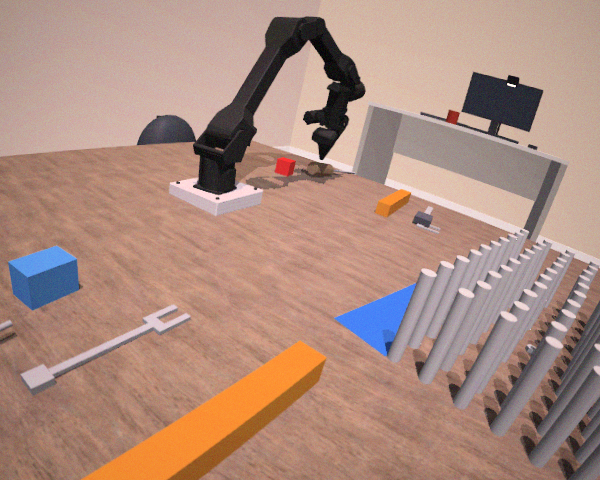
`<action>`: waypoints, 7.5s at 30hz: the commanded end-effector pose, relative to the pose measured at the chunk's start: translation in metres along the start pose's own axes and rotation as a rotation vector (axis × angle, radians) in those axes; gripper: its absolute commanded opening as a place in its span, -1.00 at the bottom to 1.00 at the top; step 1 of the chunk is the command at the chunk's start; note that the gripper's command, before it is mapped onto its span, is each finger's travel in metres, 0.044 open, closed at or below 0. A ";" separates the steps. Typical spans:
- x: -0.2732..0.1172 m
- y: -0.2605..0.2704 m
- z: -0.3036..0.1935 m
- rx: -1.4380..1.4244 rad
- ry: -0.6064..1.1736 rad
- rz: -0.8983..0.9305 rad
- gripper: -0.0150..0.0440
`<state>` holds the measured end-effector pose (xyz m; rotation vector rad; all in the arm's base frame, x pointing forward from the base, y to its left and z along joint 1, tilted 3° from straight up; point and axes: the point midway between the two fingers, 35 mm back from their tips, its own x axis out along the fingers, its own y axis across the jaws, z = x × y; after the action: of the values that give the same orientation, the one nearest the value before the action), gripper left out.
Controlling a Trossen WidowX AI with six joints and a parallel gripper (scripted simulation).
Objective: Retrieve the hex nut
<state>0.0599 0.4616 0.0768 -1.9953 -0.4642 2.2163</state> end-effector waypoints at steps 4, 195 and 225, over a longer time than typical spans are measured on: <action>-0.014 0.006 0.002 -1.037 0.074 -0.178 1.00; -0.251 0.344 -0.154 0.276 0.658 0.124 -0.49; -0.193 0.417 -0.157 0.475 0.729 0.166 -0.49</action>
<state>0.2828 0.0342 0.1306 -2.3799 0.2871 1.3197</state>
